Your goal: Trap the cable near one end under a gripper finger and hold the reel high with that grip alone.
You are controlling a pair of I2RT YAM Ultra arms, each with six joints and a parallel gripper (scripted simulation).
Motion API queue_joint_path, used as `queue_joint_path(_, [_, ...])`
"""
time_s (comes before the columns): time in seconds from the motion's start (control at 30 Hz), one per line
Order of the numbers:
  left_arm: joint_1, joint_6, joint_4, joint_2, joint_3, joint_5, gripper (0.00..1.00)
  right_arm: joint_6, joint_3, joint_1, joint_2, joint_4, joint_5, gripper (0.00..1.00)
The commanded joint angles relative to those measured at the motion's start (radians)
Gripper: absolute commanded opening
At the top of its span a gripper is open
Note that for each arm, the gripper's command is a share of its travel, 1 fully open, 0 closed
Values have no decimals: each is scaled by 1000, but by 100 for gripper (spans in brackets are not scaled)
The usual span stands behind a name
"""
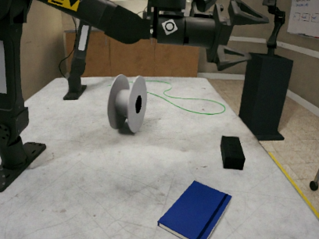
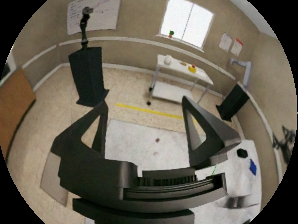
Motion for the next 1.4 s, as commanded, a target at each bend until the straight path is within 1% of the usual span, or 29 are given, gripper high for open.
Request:
queue_joint_path(0.0, [0, 24, -108, -49, 51, -21, 100, 57, 59, 0, -48, -82, -14, 100])
queue_joint_path(0.2, [0, 45, -255, -122, 133, -43, 100, 136, 130, 0, -113, -207, -20, 100])
queue_joint_path(0.43, [0, 75, -455, -218, 246, -70, 100, 243, 228, 0, -197, -378, -27, 100])
queue_joint_path(0.5, [0, 75, -455, -218, 246, -70, 100, 243, 228, 0, -197, -378, -27, 100])
queue_joint_path(0.53, [1, 82, -499, -228, 271, -74, 100, 262, 252, 1, -206, -419, -27, 100])
queue_joint_path(1.0, [1, 147, -932, -444, 512, -136, 100, 496, 457, 1, -399, -787, -43, 100])
queue_joint_path(1.07, [1, 147, -932, -444, 512, -136, 100, 496, 457, 1, -399, -787, -43, 100])
queue_joint_path(1.1, [1, 154, -984, -451, 541, -140, 100, 515, 486, 2, -400, -835, -43, 100])
queue_joint_path(1.37, [1, 190, -1220, -574, 674, -175, 100, 643, 597, 1, -514, -1036, -53, 100])
